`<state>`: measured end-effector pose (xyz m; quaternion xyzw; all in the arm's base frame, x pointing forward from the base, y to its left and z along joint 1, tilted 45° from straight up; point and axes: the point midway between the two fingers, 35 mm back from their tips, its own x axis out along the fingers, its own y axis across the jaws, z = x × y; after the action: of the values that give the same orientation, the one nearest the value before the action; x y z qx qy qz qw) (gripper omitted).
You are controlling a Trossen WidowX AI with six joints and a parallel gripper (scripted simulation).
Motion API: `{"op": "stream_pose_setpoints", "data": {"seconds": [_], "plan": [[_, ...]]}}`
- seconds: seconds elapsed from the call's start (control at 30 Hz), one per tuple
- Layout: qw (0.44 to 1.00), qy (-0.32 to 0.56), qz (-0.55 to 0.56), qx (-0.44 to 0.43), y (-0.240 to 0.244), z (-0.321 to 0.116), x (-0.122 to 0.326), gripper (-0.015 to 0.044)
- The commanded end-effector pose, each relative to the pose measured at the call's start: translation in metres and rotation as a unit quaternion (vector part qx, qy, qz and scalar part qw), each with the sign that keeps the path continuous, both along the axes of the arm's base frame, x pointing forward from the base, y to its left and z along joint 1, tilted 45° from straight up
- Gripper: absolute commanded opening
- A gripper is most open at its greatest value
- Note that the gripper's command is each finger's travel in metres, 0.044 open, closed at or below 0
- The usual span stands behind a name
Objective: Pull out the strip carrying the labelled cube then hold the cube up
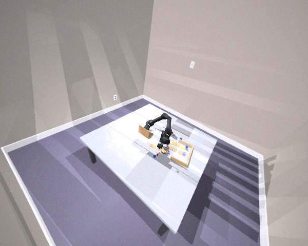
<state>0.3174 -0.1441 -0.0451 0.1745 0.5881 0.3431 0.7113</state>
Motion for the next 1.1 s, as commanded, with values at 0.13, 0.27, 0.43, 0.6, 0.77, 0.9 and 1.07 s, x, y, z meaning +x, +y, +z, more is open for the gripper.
{"op": "stream_pose_setpoints", "data": {"seconds": [0.13, 0.27, 0.43, 0.6, 0.77, 0.9, 1.07], "plan": [[1.0, -0.002, -0.003, 0.001, -0.001, 0.007, 0.028, 0.044], [1.0, -0.003, -0.003, 0.001, -0.001, 0.011, 0.04, 0.044], [1.0, -0.003, -0.003, 0.001, -0.002, 0.014, 0.055, 0.044], [1.0, -0.003, -0.003, 0.001, -0.003, 0.018, 0.071, 0.044], [1.0, -0.004, -0.003, 0.001, -0.004, 0.023, 0.086, 0.044], [1.0, -0.004, -0.003, 0.001, -0.005, 0.026, 0.097, 0.044], [1.0, -0.004, -0.003, 0.001, -0.006, 0.03, 0.11, 0.044]]}}
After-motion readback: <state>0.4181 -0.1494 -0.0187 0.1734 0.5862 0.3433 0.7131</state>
